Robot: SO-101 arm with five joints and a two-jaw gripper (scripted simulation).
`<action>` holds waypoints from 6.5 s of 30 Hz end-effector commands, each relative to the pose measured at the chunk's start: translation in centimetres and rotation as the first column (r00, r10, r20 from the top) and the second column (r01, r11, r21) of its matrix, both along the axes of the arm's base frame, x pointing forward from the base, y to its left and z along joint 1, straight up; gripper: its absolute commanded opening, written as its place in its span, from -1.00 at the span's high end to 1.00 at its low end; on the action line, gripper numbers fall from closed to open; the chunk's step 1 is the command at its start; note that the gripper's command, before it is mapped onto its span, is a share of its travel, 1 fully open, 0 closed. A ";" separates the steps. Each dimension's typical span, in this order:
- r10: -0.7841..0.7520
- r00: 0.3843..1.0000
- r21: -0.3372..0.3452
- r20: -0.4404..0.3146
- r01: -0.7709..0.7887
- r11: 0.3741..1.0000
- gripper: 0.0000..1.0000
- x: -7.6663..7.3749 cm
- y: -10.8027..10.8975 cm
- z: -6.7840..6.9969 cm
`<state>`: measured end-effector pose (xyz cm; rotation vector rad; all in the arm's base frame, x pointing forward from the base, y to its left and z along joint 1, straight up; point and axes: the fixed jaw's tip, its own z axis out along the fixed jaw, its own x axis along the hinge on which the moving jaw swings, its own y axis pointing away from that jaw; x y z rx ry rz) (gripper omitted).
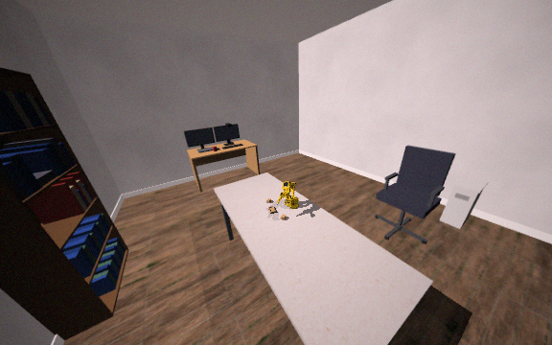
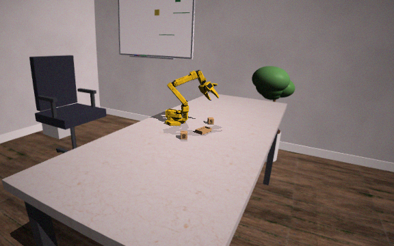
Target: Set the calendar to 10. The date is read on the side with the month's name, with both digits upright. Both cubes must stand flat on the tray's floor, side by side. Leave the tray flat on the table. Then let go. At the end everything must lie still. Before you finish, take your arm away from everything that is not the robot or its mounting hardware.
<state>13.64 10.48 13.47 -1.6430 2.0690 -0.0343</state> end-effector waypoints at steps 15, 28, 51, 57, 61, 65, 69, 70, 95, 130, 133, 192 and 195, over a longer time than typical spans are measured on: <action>0.462 0.876 -0.236 0.142 -0.423 0.875 0.30 0.2 -0.7 -0.2; 0.593 0.792 -0.322 0.145 -0.529 0.785 0.30 0.2 -1.0 -0.4; 0.616 0.788 -0.328 -0.014 -0.585 0.742 0.30 0.2 -1.0 -2.7; 0.610 0.780 -0.317 -0.135 -0.618 0.719 0.30 0.0 -1.1 -4.3; 0.598 0.762 -0.303 -0.247 -0.647 0.700 0.30 -0.3 -1.3 -5.9; 0.586 0.745 -0.292 -0.320 -0.666 0.687 0.30 -0.6 -1.5 -6.8; 0.581 0.737 -0.287 -0.346 -0.672 0.682 0.30 -0.8 -1.6 -7.2; 0.581 0.737 -0.287 -0.347 -0.673 0.682 0.30 -0.8 -1.6 -7.2; 0.589 0.716 -0.282 -0.375 -0.694 0.663 0.30 -0.8 -1.7 -7.6; 0.589 0.716 -0.282 -0.375 -0.694 0.663 0.30 -0.8 -1.7 -11.4; 0.589 0.716 -0.282 -0.375 -0.694 0.663 0.30 -0.8 -1.7 -11.5; 0.589 0.716 -0.282 -0.375 -0.694 0.663 0.66 0.1 -1.2 -11.6; 0.589 0.716 -0.282 -0.375 -0.694 0.663 0.68 0.1 -1.2 -11.6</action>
